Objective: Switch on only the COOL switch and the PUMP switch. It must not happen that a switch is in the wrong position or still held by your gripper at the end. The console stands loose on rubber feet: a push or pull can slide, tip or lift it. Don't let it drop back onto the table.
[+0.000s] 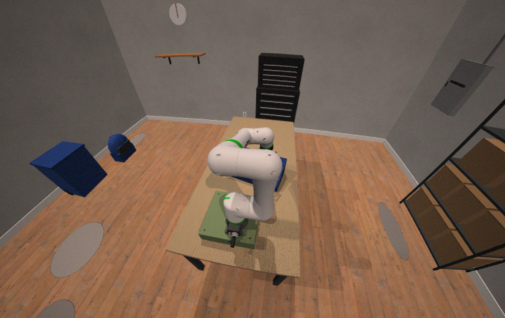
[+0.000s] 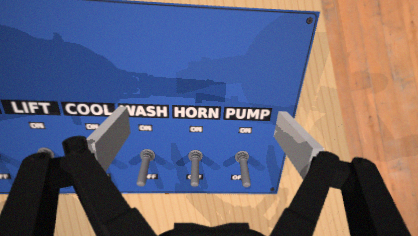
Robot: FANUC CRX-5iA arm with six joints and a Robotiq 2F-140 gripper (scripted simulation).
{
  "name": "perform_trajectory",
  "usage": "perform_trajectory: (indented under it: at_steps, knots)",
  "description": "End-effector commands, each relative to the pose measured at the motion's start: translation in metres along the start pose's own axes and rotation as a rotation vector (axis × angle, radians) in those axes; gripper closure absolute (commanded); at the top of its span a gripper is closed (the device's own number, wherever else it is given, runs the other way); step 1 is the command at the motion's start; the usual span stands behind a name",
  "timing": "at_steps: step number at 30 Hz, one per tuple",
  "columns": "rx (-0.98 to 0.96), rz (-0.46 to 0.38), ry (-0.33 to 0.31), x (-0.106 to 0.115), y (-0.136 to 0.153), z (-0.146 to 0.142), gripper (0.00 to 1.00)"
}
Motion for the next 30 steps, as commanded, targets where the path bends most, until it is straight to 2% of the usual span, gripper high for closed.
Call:
perform_trajectory:
  at_steps: [1,12,21,30]
  knots:
    - [0.000,0.000,0.000,0.000,-0.001,0.008,0.00]
    - [0.000,0.000,0.000,0.000,-0.004,0.047,0.00]
    - [0.000,0.000,0.000,0.000,-0.006,0.062,0.00]
    - [0.000,0.000,0.000,0.000,-0.006,0.065,0.00]
Point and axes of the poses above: the point where the finger pads meet when closed, its own x axis back along the fingers, its own z axis across the jaws, y = z × x, the point moved 9 cm from there along x, back along the fingers, and after that the axes turned 5 degrees about -x, right-handed, at the moved point
